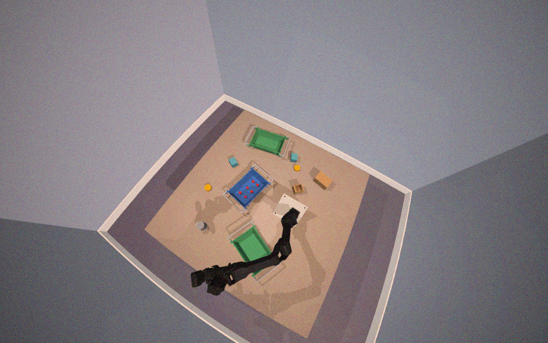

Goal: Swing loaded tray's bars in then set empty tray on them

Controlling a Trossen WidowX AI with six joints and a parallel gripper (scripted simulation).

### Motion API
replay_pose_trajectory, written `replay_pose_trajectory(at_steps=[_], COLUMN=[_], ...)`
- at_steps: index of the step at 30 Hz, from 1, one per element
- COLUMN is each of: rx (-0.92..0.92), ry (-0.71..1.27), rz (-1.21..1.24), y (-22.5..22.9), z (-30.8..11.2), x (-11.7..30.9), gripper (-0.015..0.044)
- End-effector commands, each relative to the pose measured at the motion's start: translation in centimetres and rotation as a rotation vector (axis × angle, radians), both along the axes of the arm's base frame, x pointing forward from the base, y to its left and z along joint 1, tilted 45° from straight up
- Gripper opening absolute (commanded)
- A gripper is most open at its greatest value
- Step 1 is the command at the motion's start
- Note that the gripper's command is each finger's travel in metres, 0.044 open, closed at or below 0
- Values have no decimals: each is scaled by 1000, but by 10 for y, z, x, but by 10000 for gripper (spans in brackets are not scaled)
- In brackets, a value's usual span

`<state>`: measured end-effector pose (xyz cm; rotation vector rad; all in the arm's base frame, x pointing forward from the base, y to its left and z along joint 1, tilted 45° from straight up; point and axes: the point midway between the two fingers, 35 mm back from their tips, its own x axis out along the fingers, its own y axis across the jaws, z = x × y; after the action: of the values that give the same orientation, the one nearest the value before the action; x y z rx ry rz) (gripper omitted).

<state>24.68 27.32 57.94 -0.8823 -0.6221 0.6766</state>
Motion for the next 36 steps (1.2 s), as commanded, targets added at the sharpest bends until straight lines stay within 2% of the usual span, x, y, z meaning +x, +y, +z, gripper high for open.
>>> replay_pose_trajectory(at_steps=[1, 7, 11, 17, 22, 30, 36], rx=[-300, -663, -812, -999, -1167, -1170, -1079], ry=[-30, -41, -2, 30, 42, 13, -30], rz=[-46, -32, -16, 85, 317, 659, 781], y=[8, -4, -27, -56, -93, -148, -175], z=[-58, -138, -184, -243, -313, -388, -411], x=[48, 104, 137, 162, 170, 159, 149], gripper=[86, 86, 86, 86, 86, 86, 86])
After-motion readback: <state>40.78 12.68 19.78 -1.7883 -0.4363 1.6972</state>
